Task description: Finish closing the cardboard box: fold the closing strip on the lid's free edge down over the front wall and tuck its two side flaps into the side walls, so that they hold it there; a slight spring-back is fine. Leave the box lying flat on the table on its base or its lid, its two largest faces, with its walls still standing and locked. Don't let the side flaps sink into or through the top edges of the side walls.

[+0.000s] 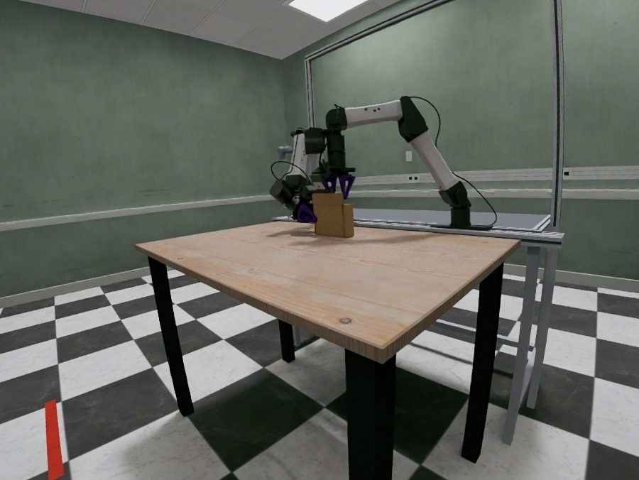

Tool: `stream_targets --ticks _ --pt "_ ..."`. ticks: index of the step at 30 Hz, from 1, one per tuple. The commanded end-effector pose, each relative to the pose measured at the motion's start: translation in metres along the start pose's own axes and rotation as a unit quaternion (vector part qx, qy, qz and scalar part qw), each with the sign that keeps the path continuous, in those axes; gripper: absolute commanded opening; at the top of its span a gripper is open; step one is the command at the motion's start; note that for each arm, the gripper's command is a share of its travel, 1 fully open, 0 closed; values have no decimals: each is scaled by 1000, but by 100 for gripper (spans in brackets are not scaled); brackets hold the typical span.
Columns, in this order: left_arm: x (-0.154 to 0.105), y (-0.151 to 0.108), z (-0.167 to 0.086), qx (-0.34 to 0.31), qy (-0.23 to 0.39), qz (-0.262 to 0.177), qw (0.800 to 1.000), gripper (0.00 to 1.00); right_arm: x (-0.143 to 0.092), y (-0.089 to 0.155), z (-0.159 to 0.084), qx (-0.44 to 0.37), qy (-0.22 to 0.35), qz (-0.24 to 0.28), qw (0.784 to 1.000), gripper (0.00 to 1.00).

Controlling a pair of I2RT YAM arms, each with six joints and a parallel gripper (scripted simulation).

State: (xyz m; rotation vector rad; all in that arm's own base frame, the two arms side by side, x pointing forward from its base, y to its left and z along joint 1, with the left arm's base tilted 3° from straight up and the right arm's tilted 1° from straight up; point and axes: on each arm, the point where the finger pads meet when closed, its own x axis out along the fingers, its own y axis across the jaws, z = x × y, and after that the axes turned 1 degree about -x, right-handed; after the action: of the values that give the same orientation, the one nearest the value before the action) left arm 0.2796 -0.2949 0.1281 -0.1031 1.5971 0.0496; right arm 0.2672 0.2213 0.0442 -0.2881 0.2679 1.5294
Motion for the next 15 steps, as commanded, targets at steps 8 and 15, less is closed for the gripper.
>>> stream_targets --ticks 8,15 --pt "2 -4 7 8 -2 -1 1000 54 0 -3 4 -10 -4 -3 1000 45" --pt "2 -4 7 8 -2 -1 1000 54 0 -3 4 -10 -4 -3 1000 45"
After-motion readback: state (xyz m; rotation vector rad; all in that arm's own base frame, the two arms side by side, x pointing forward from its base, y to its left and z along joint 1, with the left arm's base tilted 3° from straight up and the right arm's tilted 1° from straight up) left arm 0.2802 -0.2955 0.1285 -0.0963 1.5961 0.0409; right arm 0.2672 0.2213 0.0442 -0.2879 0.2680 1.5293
